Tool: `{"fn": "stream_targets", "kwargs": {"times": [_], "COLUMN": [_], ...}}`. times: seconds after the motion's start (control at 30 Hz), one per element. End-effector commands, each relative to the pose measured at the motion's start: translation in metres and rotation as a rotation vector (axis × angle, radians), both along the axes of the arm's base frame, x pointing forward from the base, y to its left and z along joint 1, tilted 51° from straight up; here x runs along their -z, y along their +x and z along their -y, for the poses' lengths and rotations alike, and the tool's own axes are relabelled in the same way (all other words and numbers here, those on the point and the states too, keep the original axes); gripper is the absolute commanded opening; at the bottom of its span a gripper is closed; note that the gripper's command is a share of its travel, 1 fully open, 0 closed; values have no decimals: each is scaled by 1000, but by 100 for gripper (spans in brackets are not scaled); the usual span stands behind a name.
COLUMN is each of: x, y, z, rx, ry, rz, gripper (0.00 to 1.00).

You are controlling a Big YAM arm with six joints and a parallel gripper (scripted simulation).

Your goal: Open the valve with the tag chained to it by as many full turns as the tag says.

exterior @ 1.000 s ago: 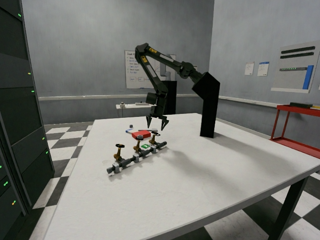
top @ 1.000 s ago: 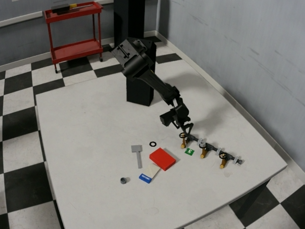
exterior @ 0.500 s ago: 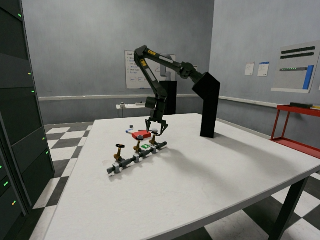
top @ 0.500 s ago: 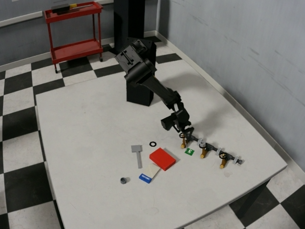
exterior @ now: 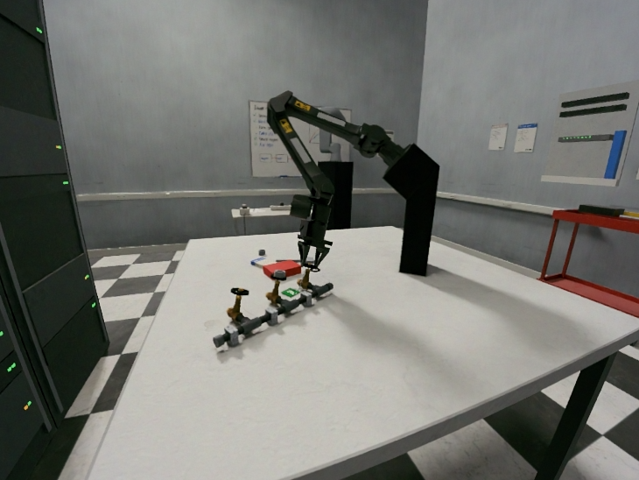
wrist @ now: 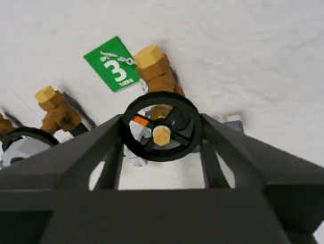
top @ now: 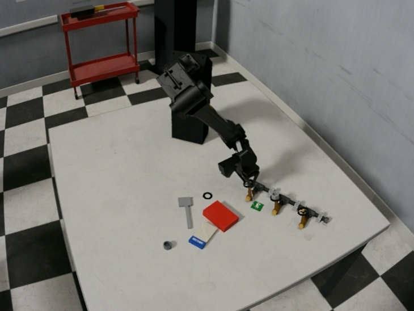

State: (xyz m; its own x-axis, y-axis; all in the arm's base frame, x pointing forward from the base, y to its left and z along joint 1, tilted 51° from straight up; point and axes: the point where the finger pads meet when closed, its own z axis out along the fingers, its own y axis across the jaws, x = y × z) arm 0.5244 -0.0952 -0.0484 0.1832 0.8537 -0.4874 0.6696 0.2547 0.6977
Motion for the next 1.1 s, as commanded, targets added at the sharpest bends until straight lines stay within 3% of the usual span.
{"fn": "stream_targets", "kwargs": {"times": [0.0,0.83,1.07], "x": [0,0,0], "y": [1,1,1], "z": [5,5,5], "rx": [-2,-10,-63], "ry": [-12,-24,-95], "rz": [-3,-11,-57], "gripper": [0,0,0]}}
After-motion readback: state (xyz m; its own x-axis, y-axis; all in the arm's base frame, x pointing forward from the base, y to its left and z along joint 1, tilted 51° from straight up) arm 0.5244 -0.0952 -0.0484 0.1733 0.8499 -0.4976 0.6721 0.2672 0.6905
